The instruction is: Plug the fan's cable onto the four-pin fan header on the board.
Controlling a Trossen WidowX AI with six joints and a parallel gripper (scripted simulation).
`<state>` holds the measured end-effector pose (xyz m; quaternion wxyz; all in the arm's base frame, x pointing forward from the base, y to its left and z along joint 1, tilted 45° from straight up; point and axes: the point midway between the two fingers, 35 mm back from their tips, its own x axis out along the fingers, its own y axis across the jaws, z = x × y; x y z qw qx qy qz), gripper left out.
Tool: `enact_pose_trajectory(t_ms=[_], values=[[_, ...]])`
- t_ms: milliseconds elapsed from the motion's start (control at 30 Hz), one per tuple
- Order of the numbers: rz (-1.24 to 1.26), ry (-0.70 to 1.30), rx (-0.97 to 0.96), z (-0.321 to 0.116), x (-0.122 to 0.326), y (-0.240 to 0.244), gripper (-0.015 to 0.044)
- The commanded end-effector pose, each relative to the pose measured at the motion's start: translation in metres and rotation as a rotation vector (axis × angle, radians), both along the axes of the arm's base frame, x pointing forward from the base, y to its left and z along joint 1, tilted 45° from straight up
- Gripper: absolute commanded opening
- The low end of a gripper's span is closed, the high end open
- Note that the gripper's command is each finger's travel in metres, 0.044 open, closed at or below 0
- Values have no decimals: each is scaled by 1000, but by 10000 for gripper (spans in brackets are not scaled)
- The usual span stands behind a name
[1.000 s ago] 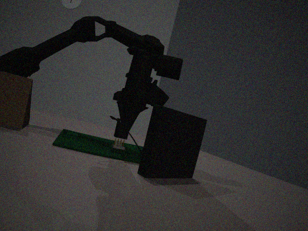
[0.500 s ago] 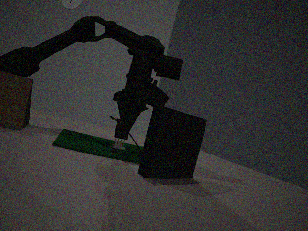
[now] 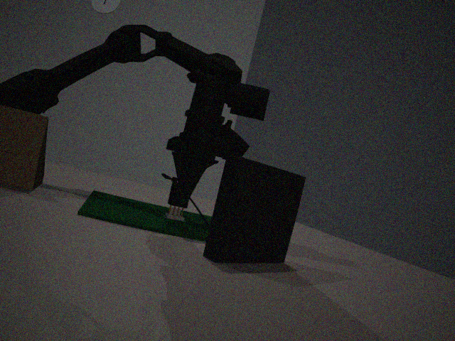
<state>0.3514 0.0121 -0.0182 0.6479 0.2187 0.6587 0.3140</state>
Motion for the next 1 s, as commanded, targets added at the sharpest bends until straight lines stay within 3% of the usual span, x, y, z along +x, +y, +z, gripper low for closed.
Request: enact_pose_trajectory(t_ms=[0,967], values=[[-5,4,4,-1,0,2,0],[-4,3,4,-8,-1,9,0]])
